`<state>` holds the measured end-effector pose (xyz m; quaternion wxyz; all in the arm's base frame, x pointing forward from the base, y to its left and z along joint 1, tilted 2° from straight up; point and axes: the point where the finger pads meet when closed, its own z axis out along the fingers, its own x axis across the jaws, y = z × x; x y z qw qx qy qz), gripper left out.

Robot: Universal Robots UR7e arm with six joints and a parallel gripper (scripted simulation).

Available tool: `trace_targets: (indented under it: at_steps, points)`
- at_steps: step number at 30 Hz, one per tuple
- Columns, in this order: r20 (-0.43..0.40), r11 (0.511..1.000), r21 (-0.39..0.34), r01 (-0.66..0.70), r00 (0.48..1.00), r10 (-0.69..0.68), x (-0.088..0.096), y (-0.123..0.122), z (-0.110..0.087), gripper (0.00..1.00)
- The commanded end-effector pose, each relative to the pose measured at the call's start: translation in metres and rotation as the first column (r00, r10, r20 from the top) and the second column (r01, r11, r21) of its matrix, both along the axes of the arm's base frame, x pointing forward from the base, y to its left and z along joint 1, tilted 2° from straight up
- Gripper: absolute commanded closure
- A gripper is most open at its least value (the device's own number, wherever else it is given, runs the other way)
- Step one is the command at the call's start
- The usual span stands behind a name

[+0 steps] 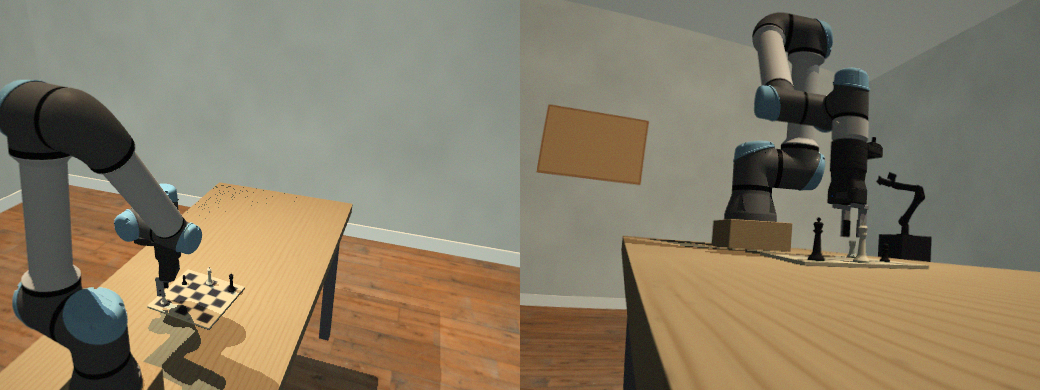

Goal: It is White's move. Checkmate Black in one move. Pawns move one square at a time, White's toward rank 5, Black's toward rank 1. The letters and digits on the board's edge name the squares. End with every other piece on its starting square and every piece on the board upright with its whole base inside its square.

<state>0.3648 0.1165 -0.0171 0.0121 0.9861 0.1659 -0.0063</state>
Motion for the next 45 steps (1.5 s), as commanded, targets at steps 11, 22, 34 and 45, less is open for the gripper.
trace_targets:
  at_steps: [11,22,34,45]
  points:
    - [0.001,1.0,0.0,0.0,1.0,0.0,0.0,0.0,-0.002,0.27]
    - [0.001,1.0,0.0,0.0,1.0,0.0,0.0,-0.001,-0.02,0.27]
    - [0.001,1.0,0.0,0.0,1.0,0.0,0.0,-0.001,-0.031,0.27]
    - [0.001,1.0,0.0,0.0,1.0,0.0,0.0,-0.001,-0.031,0.27]
